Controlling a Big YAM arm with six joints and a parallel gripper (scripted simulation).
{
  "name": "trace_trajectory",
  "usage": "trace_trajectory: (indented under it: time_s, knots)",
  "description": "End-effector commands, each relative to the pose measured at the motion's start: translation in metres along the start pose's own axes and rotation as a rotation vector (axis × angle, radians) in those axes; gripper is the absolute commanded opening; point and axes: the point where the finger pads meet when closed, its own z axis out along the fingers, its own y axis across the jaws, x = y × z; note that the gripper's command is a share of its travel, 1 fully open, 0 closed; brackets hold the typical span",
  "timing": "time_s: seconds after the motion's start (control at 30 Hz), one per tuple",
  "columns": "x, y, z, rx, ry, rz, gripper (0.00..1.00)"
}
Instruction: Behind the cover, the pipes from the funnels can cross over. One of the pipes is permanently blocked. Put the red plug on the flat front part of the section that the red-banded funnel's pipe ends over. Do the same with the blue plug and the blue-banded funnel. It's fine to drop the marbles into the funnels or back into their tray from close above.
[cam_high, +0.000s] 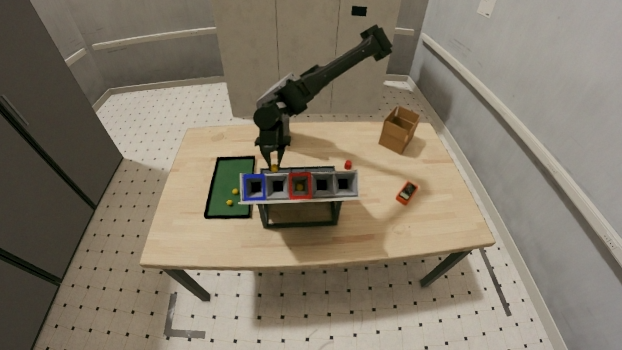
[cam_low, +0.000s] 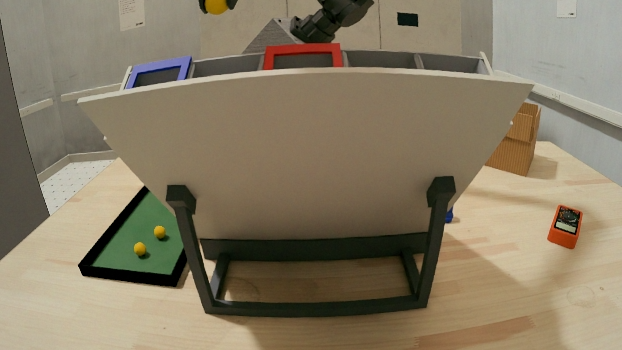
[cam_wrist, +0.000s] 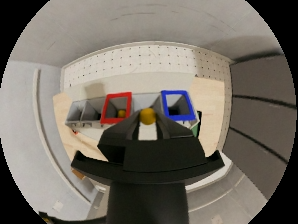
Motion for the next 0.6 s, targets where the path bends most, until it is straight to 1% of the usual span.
trace_trajectory:
  time_s: [0.0, 0.27, 0.57]
  knots:
    - [-0.027, 0.01, -0.002, -0.005, -0.024, -0.039, 0.0]
    - [-0.031, 0.011, -0.002, -0.01, -0.03, -0.055, 0.0]
    - [-0.014, 0.006, 0.013, -0.01, -0.03, -0.055, 0.0]
